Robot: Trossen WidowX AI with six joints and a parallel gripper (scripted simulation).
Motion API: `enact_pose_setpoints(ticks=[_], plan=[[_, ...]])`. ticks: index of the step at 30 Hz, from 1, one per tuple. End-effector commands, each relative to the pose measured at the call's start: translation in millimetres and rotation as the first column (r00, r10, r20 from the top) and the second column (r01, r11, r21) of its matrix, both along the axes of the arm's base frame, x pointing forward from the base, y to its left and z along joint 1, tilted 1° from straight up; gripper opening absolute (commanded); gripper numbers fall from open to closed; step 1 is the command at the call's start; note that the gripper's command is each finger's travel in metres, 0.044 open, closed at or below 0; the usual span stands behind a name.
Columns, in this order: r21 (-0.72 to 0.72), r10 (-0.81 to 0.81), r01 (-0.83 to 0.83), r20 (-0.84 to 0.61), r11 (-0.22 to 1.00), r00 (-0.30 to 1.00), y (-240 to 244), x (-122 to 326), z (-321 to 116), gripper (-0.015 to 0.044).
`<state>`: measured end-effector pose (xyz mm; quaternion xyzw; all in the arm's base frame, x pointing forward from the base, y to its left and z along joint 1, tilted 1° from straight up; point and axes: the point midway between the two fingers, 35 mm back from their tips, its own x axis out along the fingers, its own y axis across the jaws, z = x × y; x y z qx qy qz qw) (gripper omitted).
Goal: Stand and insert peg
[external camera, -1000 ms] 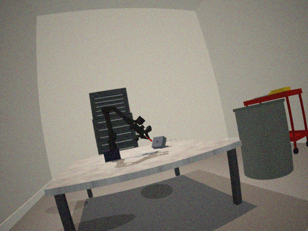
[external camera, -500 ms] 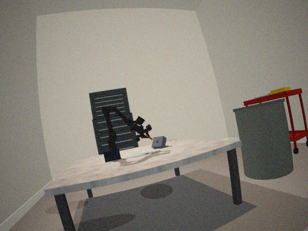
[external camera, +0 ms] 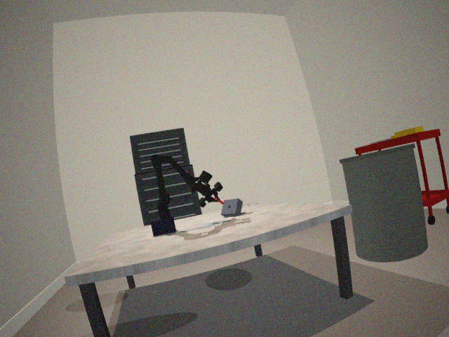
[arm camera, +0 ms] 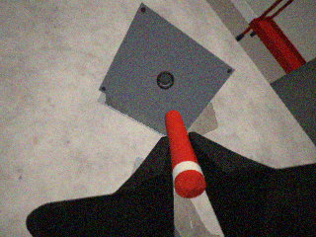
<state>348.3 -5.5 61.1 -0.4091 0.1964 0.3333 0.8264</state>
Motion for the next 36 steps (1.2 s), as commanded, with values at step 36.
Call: enact_pose_setpoints(ticks=[36], plan=[[0.004, 0.043, -0.043, 0.054, 0.999, 0.998, 27, 31, -17, 0.0]])
